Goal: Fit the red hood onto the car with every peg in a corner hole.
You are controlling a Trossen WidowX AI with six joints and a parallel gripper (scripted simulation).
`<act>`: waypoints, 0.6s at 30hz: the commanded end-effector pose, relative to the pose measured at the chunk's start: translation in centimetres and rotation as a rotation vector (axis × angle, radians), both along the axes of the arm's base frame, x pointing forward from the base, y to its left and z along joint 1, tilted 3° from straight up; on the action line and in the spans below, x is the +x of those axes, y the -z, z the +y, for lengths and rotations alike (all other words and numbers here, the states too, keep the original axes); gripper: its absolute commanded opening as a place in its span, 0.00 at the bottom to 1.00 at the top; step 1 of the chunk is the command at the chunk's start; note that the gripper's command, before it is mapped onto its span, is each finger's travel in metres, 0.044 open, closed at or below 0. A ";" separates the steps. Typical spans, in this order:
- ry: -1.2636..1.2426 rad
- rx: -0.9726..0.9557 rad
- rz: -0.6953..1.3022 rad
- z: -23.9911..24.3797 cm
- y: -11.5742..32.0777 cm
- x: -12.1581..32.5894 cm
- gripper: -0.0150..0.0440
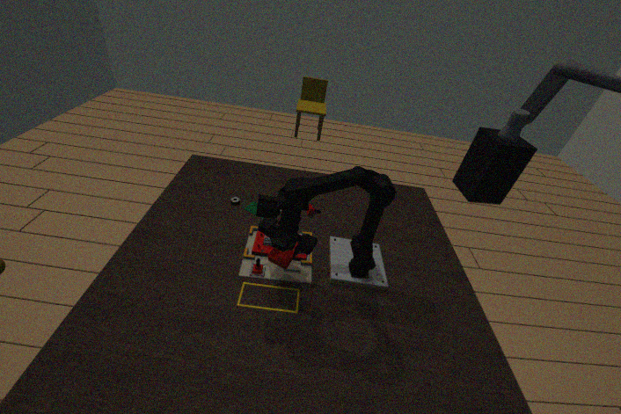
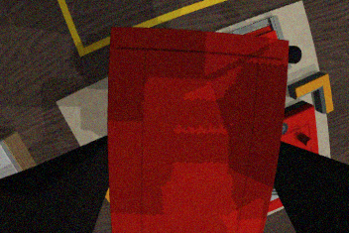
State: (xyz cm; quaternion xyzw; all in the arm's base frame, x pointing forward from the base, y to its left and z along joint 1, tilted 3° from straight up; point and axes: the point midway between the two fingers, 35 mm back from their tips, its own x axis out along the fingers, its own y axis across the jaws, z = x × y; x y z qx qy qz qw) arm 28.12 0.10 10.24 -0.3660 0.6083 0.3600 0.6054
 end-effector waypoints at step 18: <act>0.704 0.030 -0.106 -5.9 -0.6 3.0 0.25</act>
